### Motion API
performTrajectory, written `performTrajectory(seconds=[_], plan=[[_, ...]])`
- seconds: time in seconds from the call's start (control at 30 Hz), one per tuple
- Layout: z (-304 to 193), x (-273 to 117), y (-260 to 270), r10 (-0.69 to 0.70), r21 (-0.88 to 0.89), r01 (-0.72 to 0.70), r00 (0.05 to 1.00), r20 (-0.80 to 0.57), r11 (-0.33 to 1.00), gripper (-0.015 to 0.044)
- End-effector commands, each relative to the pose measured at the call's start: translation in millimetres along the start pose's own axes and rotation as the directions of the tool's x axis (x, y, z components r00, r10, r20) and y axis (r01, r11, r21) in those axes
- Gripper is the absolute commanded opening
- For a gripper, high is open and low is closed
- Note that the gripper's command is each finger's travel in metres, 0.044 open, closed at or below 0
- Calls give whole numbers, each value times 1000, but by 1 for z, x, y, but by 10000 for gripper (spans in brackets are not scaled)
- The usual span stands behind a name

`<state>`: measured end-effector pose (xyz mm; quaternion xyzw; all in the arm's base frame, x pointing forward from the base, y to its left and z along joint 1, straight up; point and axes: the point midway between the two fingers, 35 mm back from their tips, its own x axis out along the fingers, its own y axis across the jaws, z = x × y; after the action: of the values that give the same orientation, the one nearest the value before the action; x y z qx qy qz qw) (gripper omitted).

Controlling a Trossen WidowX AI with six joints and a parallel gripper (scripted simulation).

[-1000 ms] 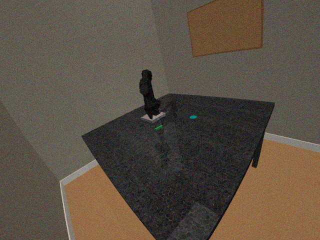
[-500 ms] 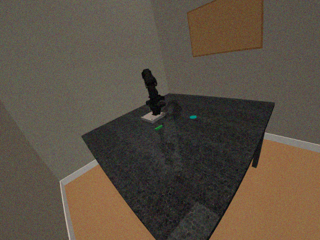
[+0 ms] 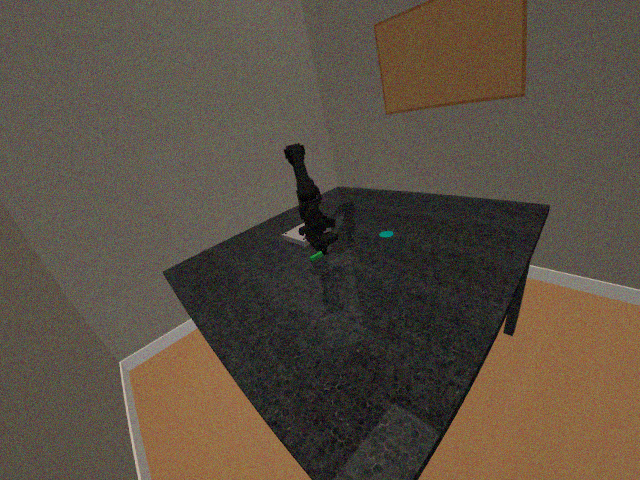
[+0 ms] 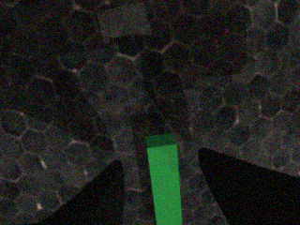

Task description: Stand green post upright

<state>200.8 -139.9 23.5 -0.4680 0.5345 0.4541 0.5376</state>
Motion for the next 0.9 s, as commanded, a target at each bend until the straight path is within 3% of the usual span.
performTrajectory(seconds=[0.0,0.17,0.87], plan=[[1,4,0,-5,-5,5,1000,1,1000,154],[1,4,0,-5,-5,5,1000,1,1000,23],[-3,-46,-7,-6,-5,6,1000,0,1000,23]])
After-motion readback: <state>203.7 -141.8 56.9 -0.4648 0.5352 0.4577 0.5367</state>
